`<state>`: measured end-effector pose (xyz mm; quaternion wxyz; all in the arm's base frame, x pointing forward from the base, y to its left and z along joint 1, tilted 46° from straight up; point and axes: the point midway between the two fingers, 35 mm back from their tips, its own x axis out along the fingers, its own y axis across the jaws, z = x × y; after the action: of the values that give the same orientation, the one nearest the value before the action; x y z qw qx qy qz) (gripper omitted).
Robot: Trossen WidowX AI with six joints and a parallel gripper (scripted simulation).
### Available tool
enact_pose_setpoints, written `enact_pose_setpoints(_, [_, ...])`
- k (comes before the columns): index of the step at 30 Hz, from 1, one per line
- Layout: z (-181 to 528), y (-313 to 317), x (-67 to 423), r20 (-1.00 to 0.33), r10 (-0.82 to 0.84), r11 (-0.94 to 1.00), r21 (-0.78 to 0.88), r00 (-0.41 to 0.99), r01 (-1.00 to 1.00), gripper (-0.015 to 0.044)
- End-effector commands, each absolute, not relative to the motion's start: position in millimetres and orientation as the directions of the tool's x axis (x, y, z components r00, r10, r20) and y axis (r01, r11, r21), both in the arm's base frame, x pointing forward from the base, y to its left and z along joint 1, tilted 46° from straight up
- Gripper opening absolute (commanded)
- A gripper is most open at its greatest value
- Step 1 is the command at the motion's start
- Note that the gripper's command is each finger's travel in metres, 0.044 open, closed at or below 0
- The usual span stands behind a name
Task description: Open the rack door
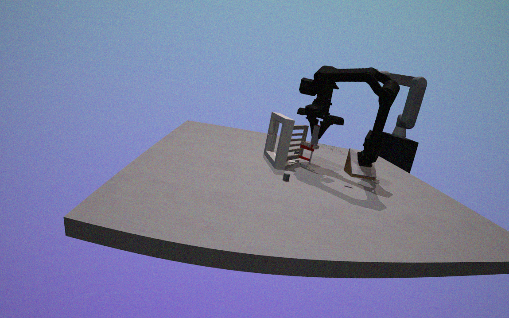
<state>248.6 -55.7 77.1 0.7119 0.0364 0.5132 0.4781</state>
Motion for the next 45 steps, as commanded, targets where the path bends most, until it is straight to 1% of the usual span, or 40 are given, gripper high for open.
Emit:
enact_pose_setpoints(1, [82.9,-50.7,245.0,-0.697,0.717,0.572,0.572,0.021,-0.588,0.0022])
enact_pose_setpoints(22, [114.5,-19.6,233.2,-0.695,0.718,0.673,0.687,0.02,-0.273,0.0022])
enact_pose_setpoints(45, [146.9,11.6,236.5,-0.694,0.719,0.692,0.719,0.02,0.069,0.0022])
